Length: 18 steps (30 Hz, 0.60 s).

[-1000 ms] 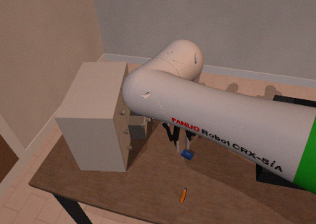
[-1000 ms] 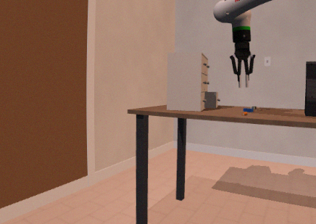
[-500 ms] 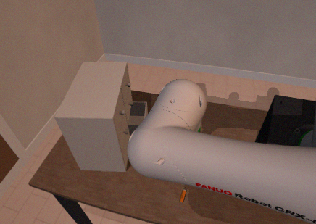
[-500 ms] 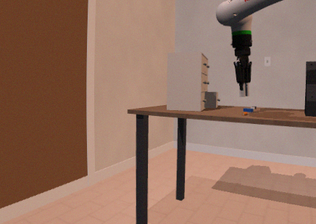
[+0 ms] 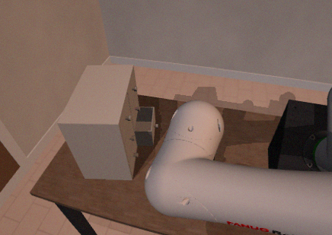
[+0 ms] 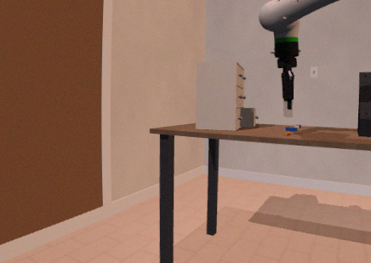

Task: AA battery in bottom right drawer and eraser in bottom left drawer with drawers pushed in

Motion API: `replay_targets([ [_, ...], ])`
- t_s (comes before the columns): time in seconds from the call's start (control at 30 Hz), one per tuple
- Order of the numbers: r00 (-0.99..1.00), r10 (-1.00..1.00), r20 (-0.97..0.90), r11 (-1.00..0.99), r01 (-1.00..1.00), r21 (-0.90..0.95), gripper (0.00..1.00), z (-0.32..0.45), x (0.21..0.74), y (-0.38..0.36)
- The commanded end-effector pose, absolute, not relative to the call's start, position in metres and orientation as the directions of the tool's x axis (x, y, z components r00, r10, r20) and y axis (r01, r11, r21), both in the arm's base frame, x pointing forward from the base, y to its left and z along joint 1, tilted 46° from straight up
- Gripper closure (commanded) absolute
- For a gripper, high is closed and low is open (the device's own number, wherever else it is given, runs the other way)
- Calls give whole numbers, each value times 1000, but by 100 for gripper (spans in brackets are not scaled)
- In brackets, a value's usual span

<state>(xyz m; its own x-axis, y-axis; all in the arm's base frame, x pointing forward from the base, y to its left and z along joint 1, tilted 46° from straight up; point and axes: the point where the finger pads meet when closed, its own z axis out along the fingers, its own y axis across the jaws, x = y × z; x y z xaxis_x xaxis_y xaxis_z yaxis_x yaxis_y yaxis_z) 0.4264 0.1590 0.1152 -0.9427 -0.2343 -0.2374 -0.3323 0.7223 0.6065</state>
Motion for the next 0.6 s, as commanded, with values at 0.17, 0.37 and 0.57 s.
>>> replay_targets([
  [0.17, -658, -534, -531, 518, -751, 410, 83, 115, 426, 159],
  [0.37, -427, -643, -636, 352, -902, 250, 83, 115, 426, 159],
  [0.57, -187, -685, -704, 174, -981, 91, 83, 115, 426, 159],
])
